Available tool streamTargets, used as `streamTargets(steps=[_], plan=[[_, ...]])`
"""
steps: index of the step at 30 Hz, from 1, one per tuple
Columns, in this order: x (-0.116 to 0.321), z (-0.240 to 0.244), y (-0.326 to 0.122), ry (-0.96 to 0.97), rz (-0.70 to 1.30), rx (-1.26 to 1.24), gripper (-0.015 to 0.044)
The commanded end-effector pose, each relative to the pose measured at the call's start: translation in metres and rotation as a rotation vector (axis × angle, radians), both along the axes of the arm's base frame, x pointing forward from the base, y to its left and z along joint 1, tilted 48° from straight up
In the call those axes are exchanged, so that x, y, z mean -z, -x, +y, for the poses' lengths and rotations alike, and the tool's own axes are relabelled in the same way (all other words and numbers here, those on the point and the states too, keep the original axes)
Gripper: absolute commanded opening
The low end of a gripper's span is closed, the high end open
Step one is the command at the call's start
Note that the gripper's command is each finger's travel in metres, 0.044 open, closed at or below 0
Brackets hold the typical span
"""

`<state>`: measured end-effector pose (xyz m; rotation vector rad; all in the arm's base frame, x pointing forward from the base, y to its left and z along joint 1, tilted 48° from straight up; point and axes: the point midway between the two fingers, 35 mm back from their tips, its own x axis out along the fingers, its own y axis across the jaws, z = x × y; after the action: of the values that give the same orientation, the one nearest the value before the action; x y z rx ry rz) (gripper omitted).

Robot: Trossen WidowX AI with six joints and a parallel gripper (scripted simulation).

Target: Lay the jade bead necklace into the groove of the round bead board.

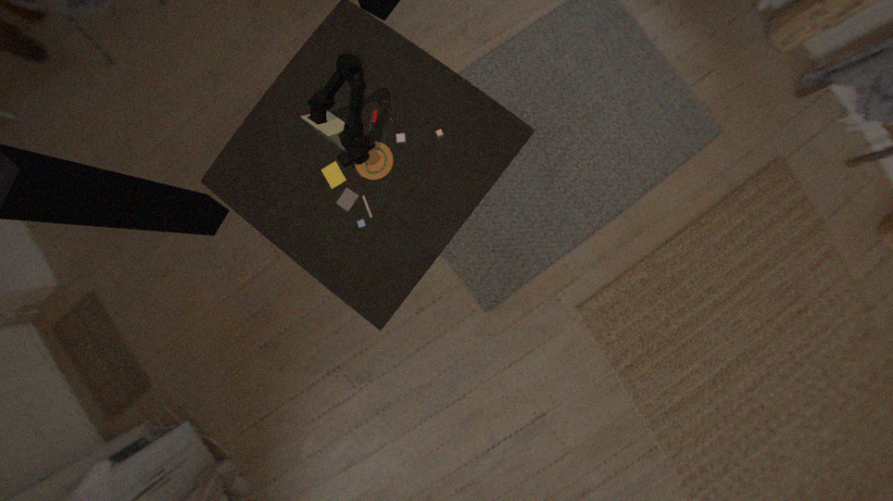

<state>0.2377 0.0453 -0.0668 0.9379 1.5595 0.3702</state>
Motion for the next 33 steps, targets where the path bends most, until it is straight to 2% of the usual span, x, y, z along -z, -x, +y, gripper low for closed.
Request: streamTargets(steps=[1,4,26,33], plan=[[-0.001,-0.001,0.001,-0.001,0.003,0.001,0.0368],[-0.001,-0.001,0.002,-0.004,0.011,0.004,0.044],[-0.003,-0.004,0.002,-0.003,0.012,0.004,0.044],[-0.023,-0.029,-0.007,0.002,-0.042,-0.046,0.0256]])
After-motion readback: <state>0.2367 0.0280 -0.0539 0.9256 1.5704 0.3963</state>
